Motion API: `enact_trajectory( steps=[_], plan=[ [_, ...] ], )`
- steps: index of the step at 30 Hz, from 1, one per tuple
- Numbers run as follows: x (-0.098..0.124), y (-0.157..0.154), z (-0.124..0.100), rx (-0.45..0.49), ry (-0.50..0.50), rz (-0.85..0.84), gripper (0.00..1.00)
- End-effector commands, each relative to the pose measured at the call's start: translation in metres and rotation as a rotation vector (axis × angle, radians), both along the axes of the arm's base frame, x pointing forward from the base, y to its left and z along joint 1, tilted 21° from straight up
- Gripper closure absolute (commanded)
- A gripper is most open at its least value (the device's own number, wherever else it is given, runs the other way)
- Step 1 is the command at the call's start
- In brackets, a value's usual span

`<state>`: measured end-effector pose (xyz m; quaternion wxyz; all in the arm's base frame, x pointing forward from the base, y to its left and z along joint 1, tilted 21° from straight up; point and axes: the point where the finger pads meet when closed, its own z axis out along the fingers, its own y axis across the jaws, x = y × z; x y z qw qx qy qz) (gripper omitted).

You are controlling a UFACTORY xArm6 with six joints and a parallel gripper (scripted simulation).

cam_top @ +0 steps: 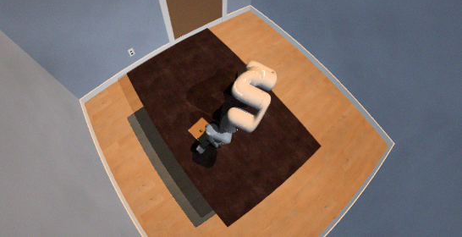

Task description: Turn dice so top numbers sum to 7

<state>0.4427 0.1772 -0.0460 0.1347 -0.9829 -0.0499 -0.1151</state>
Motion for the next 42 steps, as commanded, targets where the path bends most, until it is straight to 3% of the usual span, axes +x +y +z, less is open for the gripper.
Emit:
enact_trajectory(
  steps=[1, 7, 8, 42],
  plan=[
    [0.0010, 0.0002, 0.0011, 0.001, -0.003, 0.000, 0.69],
    [0.0010, 0.0002, 0.0011, 0.001, -0.003, 0.000, 0.69],
    [0.0010, 0.0002, 0.0011, 0.001, -0.003, 0.000, 0.89],
    [0.0010, 0.0001, 0.0011, 0.001, -0.003, 0.000, 0.89]
  ],
)
